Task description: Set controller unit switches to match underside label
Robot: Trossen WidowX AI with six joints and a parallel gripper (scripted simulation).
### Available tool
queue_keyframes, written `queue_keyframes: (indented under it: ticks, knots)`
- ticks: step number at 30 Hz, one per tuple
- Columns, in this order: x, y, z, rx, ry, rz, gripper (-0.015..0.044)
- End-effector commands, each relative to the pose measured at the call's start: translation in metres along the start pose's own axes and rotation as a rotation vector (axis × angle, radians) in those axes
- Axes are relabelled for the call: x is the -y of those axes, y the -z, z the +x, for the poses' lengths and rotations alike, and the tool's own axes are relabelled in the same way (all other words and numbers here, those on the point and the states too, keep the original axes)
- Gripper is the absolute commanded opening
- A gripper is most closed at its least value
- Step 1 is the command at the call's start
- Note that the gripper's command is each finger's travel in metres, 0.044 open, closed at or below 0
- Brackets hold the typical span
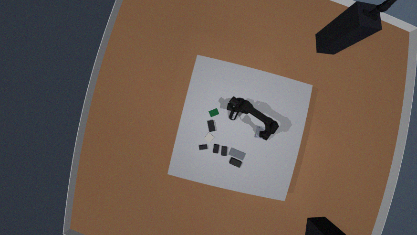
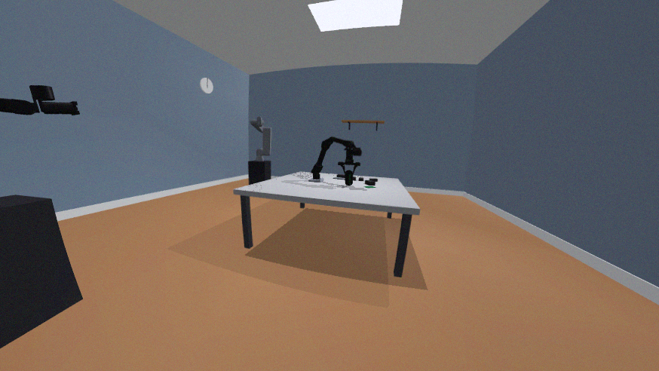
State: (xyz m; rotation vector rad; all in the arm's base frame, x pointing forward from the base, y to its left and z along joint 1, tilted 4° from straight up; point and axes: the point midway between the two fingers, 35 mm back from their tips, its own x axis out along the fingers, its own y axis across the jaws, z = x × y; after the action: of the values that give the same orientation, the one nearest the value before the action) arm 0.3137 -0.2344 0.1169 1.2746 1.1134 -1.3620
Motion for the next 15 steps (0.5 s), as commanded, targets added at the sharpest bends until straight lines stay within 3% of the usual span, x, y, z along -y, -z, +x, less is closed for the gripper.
queue_keyframes:
  ticks: [1, 15]
  knots:
    - [-0.0007, 0.0001, 0.0078, -0.009, 0.016, -0.012, 0.0338]
    - [-0.0006, -0.0088, 0.0146, -0.008, 0.016, -0.012, 0.0338]
